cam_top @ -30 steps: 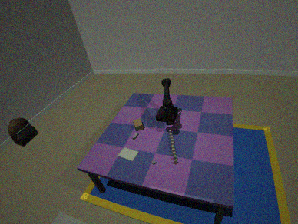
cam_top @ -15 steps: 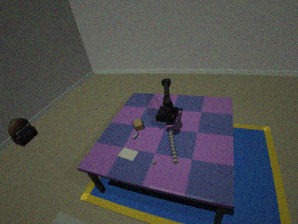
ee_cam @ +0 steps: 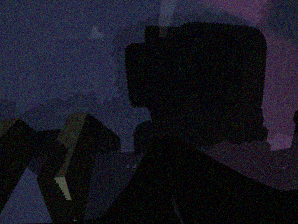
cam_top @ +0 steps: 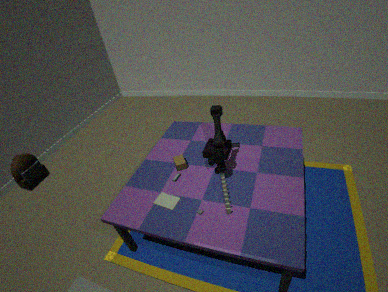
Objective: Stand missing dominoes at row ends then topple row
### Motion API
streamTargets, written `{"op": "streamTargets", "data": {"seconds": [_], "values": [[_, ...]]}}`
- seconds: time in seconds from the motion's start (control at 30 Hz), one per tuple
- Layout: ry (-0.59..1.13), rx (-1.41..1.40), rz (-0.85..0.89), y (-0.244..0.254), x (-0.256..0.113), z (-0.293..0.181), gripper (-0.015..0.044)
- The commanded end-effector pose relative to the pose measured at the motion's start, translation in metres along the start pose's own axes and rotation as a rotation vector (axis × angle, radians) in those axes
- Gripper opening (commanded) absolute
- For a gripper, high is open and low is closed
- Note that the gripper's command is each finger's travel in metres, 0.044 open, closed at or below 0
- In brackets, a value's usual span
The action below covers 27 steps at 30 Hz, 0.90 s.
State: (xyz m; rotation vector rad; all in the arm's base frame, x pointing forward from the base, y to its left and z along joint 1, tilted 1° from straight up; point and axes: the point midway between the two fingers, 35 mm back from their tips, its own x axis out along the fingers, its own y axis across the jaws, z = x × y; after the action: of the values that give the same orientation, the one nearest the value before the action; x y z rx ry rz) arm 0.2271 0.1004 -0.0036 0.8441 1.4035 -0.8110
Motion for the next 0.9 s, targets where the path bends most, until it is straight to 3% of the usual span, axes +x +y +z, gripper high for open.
{"op": "streamTargets", "data": {"seconds": [0.0,0.67,0.87], "values": [[0.0,0.004,0.004,0.007,0.0,0.0,0.0],[-0.004,0.0,0.012,0.034,-0.002,0.001,0.0],[-0.051,0.034,0.099,0.059,-0.035,0.016,0.0]]}}
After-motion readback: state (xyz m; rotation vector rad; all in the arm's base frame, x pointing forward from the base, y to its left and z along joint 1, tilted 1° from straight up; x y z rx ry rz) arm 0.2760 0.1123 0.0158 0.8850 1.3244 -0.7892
